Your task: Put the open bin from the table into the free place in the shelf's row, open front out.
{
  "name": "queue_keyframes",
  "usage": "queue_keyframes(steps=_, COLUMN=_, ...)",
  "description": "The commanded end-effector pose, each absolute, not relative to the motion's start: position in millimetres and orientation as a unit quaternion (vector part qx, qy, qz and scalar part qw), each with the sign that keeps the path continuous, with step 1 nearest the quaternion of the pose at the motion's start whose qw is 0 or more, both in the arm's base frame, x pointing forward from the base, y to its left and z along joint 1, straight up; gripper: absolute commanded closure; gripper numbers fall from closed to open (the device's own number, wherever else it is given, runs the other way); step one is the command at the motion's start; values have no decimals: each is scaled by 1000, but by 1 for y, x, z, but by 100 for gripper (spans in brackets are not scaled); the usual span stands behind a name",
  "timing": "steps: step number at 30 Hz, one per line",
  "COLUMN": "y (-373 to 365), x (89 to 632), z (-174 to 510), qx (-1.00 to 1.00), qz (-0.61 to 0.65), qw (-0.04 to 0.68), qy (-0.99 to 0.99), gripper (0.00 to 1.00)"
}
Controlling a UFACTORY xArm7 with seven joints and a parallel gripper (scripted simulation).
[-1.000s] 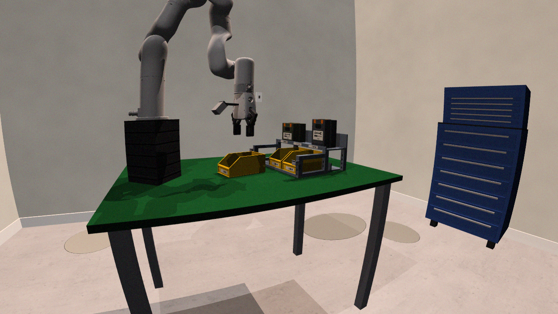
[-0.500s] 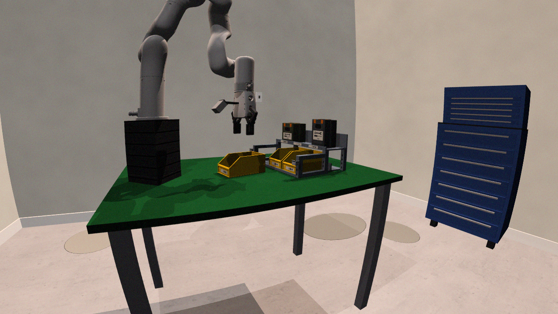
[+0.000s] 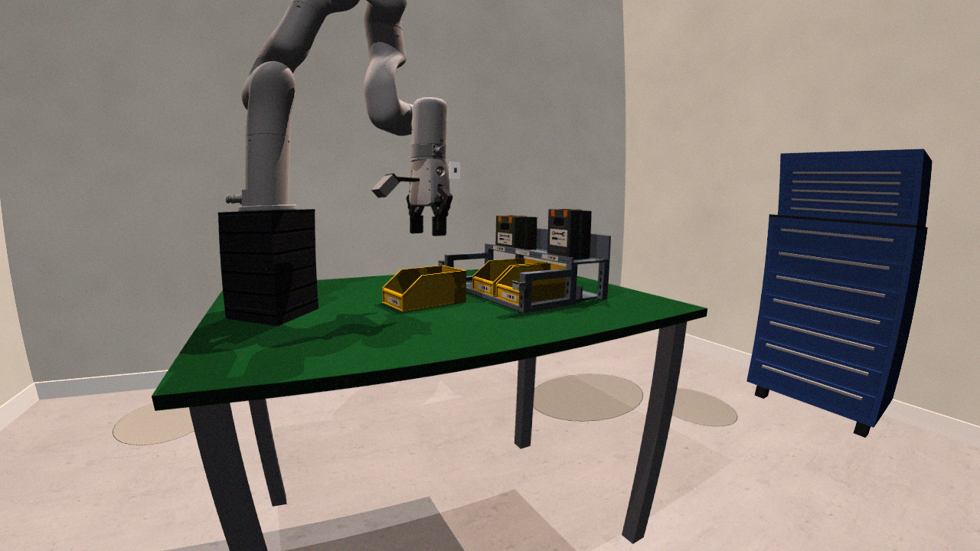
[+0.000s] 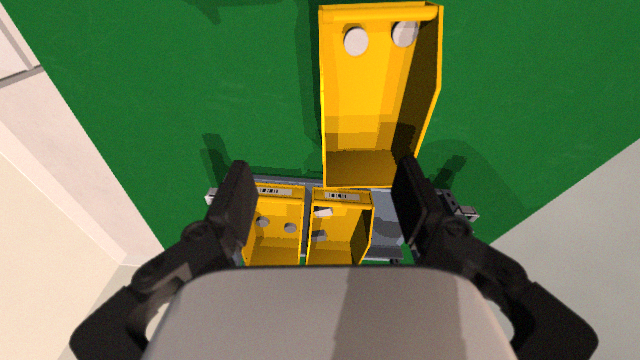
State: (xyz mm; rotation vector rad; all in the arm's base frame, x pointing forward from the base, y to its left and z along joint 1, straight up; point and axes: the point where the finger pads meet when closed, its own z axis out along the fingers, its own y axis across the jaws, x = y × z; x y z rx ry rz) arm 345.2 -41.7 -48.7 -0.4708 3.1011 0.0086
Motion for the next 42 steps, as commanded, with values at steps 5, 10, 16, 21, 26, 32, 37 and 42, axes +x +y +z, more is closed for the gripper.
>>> queue_keyframes(steps=5, y=-42, x=346, z=-48, qx=-150, qz=2, qw=4, qy=989, gripper=0)
queue_keyframes(steps=10, y=-42, x=347, z=-47, qx=-150, qz=2, qw=4, qy=989, gripper=0)
queue_keyframes(steps=16, y=-42, x=347, z=-47, qx=-150, qz=2, qw=4, qy=989, gripper=0)
queue_keyframes(steps=21, y=-42, x=347, z=-47, qx=-150, qz=2, qw=4, qy=989, gripper=0)
queue_keyframes(steps=26, y=-42, x=347, z=-47, qx=-150, qz=2, qw=4, qy=989, gripper=72)
queue_keyframes(steps=32, y=-42, x=347, z=-47, qx=-150, qz=2, qw=4, qy=989, gripper=72)
queue_keyframes(steps=37, y=-42, x=347, z=-47, qx=-150, qz=2, qw=4, qy=989, gripper=72)
queue_keyframes(steps=42, y=-42, x=347, z=-47, qx=-150, qz=2, qw=4, qy=989, gripper=72)
